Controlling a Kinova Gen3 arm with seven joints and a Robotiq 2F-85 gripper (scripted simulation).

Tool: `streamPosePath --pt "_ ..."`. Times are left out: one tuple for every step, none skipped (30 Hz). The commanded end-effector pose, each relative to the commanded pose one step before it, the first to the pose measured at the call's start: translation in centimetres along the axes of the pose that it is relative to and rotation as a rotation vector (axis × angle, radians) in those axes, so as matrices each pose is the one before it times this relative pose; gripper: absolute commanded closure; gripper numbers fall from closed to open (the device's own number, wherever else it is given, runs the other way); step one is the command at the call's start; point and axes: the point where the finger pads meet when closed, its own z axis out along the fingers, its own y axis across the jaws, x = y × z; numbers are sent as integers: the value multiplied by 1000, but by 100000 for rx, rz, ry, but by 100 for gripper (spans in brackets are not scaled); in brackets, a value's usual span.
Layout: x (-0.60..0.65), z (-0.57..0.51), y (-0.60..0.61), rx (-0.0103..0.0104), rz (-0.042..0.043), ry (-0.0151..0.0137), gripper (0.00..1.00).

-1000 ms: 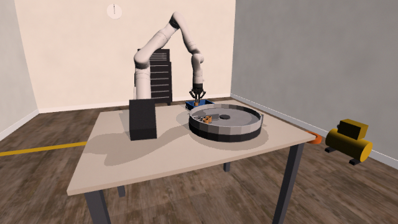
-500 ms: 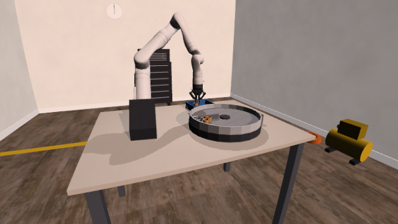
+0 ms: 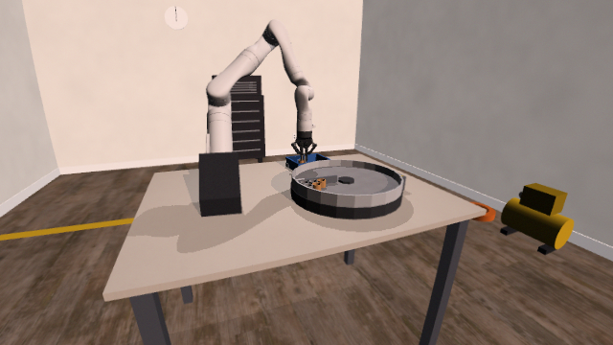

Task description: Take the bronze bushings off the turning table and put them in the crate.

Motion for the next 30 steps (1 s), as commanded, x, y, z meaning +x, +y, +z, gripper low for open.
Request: streamPosePath --pt "4 262 23 -34 35 37 100" --pt "-1 172 -1 4 2 -1 100" --pt "-1 172 -1 4 2 -1 100" --pt "-1 172 -1 4 2 -1 100" --pt "0 0 0 0 0 0 100" --pt "0 0 0 0 0 0 100" --pt "0 0 0 0 0 0 100" --pt "0 0 0 0 0 0 100" --pt "0 0 0 0 0 0 100" --pt "0 0 0 0 0 0 100" --pt "0 0 0 0 0 0 100" --pt "0 0 0 0 0 0 100" --pt "0 0 0 0 0 0 100" --pt "0 0 0 0 0 0 100" --pt "0 0 0 0 0 0 100" --pt "0 0 0 0 0 0 100" --pt "5 163 3 -17 -9 7 100" --pt "-1 172 -1 4 2 -1 100" --pt "-1 172 -1 4 2 -1 100" --pt "-1 172 -1 4 2 -1 100" --pt "-1 172 -1 4 2 -1 100" --pt "0 0 0 0 0 0 100" --pt "0 0 0 0 0 0 100" --pt "0 0 0 0 0 0 100" --pt "0 0 0 0 0 0 100" --pt "0 0 0 0 0 0 100" --pt "0 0 0 0 0 0 100" --pt "0 0 0 0 0 0 100" --pt "0 0 0 0 0 0 100" --pt "0 0 0 0 0 0 100"
